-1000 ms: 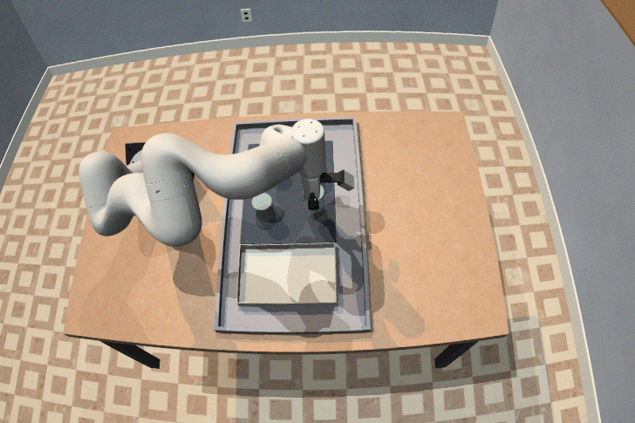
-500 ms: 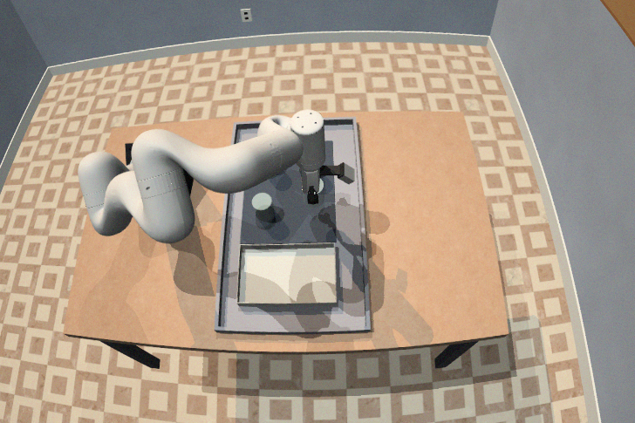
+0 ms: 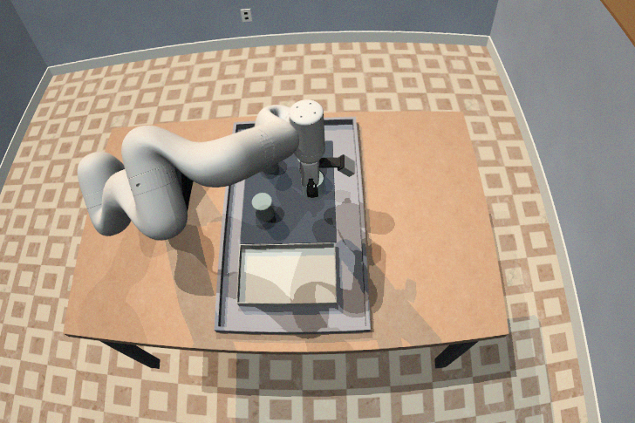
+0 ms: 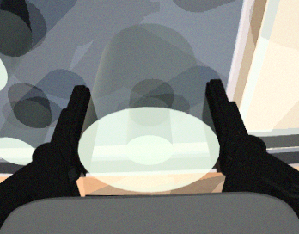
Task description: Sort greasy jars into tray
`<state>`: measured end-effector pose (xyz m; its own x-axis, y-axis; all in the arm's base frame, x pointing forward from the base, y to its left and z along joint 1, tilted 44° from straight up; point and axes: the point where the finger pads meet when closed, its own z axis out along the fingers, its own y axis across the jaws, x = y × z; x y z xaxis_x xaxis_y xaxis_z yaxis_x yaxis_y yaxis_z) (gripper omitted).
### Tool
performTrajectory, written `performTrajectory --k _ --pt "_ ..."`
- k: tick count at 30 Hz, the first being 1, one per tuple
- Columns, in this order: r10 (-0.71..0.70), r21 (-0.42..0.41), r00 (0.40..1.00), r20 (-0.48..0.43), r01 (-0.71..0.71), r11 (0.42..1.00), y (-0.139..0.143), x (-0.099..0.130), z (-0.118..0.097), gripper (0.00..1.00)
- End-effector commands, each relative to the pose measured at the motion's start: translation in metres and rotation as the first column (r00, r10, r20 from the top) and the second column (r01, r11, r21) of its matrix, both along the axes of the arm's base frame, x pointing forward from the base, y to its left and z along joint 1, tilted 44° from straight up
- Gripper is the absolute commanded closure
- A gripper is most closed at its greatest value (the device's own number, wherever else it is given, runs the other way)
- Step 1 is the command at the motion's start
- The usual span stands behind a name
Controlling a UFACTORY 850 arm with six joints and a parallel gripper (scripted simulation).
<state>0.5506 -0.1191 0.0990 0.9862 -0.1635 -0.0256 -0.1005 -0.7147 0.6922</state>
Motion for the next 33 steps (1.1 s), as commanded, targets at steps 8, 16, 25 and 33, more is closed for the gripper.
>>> performTrajectory --k 8,16,25,33 --pt "0.000 0.000 1.000 0.001 0.000 1.000 -0.013 -0.011 0.020 1.00" --pt "0.000 0.000 1.000 0.001 0.000 1.000 -0.025 -0.021 0.033 1.00" --pt "0.000 0.000 1.000 0.001 0.000 1.000 -0.043 -0.035 0.053 1.00" --pt "0.000 0.000 1.000 0.001 0.000 1.000 -0.055 -0.044 0.066 1.00"
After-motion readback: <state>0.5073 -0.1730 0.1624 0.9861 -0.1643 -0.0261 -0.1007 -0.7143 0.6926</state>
